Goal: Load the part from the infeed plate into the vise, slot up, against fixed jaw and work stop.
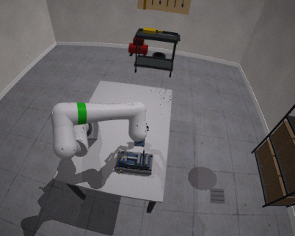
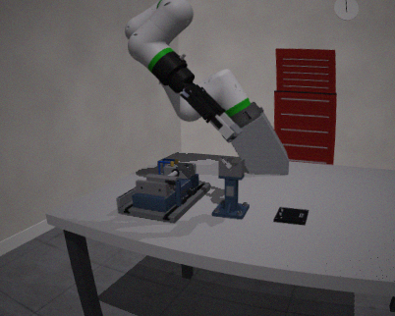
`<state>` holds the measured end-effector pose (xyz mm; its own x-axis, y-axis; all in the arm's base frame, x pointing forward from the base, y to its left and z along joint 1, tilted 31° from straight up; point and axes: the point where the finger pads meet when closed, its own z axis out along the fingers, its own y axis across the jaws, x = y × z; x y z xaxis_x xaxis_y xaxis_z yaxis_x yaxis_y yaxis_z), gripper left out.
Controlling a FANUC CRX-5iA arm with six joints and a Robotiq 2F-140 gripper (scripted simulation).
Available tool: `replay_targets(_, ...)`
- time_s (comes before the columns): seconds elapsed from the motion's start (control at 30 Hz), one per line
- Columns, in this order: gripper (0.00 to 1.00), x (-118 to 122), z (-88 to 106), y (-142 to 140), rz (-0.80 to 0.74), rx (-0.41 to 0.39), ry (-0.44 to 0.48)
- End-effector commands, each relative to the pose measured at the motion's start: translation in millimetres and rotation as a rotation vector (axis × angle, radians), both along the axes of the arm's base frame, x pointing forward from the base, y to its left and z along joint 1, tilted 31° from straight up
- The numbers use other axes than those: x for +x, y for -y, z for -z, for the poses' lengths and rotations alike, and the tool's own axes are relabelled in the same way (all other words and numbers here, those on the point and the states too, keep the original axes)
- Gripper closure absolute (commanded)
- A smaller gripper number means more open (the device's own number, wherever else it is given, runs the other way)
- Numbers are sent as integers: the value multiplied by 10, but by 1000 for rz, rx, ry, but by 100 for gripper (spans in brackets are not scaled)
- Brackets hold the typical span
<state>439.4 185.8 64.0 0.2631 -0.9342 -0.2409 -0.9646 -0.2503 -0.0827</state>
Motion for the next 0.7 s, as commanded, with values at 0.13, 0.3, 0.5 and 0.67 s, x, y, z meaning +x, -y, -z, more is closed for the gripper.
replay_targets(0.13, 100, 3, 9, 4, 0, 0, 0)
replay_targets(0.3, 100, 7, 25, 13, 0, 0, 0)
replay_targets(0.5, 100, 11, 43, 23, 0, 0, 0)
replay_targets(0.67, 100, 18, 71, 39, 0, 0, 0)
